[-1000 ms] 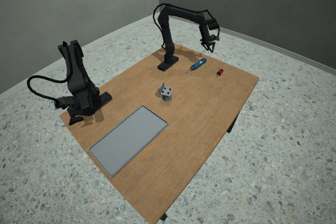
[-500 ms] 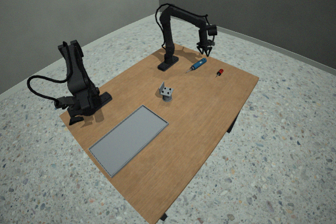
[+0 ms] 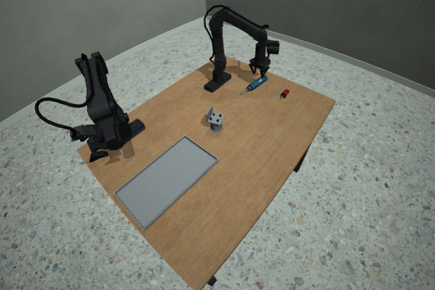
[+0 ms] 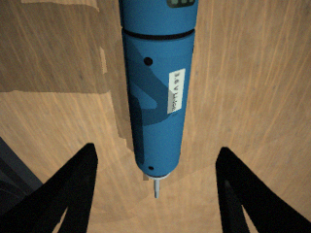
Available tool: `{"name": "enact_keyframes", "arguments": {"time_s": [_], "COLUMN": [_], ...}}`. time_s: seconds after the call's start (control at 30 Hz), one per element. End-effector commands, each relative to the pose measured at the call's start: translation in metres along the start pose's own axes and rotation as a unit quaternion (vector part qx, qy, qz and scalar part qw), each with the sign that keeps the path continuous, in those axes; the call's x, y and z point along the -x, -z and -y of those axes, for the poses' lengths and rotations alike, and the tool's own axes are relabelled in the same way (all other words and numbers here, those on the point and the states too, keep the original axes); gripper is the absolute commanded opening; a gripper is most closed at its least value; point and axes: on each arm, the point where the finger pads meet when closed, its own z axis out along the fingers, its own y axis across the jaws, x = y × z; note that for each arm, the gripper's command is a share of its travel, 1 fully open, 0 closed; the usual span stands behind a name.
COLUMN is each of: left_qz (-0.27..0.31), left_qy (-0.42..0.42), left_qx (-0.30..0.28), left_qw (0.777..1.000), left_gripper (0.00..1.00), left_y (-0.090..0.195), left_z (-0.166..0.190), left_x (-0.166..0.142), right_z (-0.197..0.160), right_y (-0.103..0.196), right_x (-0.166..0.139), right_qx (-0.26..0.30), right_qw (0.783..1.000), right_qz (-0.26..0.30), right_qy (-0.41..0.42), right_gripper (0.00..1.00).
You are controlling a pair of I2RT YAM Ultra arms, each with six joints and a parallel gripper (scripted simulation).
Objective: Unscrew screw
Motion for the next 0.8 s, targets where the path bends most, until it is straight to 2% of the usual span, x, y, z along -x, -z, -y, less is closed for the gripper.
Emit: {"name": "enact_keyframes", "arguments": {"time_s": [0.0, 0.03, 0.07, 0.57, 0.6, 0.77], "left_qz": [0.011, 0.023, 0.01, 0.01, 0.01, 0.01], "left_qy": [0.017, 0.017, 0.015, 0.015, 0.015, 0.015], "left_qx": [0.003, -0.013, -0.003, -0.003, -0.003, -0.003], "left_qw": [1.0, 1.0, 1.0, 1.0, 1.0, 1.0], "left_gripper": [0.65, 0.65, 0.65, 0.65, 0.65, 0.65], "left_y": [0.0053, 0.0117, 0.0038, 0.0038, 0.0038, 0.0038], "left_z": [0.0021, 0.0057, 0.0013, 0.0013, 0.0013, 0.0013], "left_x": [0.0049, 0.0076, 0.0034, 0.0034, 0.0034, 0.0034], "right_z": [0.0005, 0.0008, 0.0008, 0.0002, 0.0002, 0.0002], "right_y": [0.001, 0.001, 0.0009, 0.001, 0.001, 0.001], "right_x": [0.0026, 0.0037, 0.0033, 0.0014, 0.0014, 0.0014], "right_qx": [0.001, 0.0, 0.0, 0.002, 0.002, 0.002], "right_qw": [1.0, 1.0, 1.0, 1.0, 1.0, 1.0], "right_qz": [0.004, 0.008, 0.008, 0.001, 0.001, 0.001], "right_qy": [-0.003, -0.002, -0.002, -0.003, -0.003, -0.003], "right_gripper": [1.0, 0.93, 0.93, 0.93, 0.86, 0.86]}}
